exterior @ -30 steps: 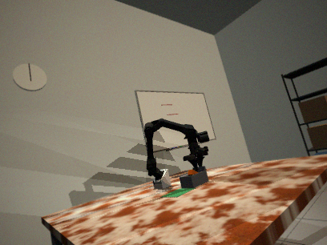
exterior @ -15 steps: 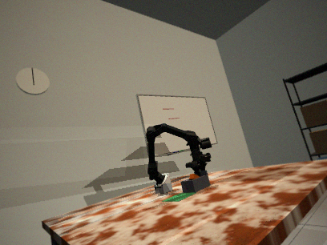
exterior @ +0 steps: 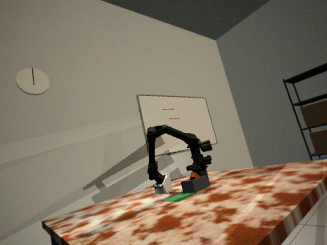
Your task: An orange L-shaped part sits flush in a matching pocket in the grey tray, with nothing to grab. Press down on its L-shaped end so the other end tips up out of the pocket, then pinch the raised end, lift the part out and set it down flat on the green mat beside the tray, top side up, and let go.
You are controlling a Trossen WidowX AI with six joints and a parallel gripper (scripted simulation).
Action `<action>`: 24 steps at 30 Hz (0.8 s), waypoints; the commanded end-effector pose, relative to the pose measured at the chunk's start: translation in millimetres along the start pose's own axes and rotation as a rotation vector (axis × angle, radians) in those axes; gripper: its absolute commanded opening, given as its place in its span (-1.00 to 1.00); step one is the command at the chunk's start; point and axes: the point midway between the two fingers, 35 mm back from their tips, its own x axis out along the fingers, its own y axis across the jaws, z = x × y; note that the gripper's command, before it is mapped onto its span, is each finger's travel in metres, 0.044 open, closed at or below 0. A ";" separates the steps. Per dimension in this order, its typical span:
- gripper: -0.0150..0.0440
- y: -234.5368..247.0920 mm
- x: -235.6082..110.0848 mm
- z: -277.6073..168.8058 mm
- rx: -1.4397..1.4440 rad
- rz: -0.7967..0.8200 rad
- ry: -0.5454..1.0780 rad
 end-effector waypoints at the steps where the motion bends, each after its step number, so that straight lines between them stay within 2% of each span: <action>1: 0.12 -1.4 5.2 -2.0 -0.008 -0.010 0.008; 24: 0.12 9.4 -9.7 -1.6 -0.007 -0.007 0.007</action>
